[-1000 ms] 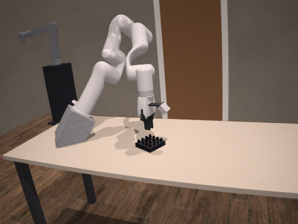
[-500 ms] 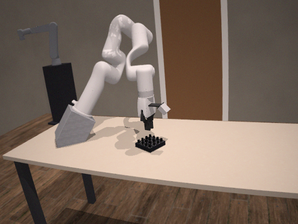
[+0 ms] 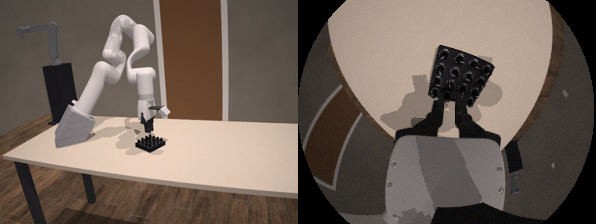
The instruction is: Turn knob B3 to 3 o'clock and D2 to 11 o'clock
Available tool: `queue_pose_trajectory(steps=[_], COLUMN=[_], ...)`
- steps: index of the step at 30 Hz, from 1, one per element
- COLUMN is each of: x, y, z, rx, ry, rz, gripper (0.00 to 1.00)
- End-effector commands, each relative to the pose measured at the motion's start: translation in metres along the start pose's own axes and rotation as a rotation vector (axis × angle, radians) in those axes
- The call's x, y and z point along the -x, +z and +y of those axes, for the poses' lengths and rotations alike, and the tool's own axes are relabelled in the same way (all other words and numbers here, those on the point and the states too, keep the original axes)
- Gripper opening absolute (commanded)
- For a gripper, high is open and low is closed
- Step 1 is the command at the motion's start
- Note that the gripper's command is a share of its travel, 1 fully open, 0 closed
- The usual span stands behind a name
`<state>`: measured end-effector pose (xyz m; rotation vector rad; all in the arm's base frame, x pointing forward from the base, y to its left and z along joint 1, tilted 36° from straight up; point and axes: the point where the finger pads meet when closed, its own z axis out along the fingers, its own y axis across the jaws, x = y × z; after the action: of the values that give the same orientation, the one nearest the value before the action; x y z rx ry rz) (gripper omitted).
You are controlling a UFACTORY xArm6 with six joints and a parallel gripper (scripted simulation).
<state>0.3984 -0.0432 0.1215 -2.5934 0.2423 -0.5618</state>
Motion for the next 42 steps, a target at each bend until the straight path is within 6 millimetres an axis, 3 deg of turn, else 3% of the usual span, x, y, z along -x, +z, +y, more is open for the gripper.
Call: queue_pose_trajectory(steps=[1,22,42], x=[-0.002,-0.002,-0.002], y=[0.004,0.025,0.028], z=[0.0,0.0,0.0], rx=[0.0,0.0,0.0], ry=[-0.001,-0.001,-0.001], rz=[0.004,0.004,0.004], gripper=[0.19,0.19,0.19])
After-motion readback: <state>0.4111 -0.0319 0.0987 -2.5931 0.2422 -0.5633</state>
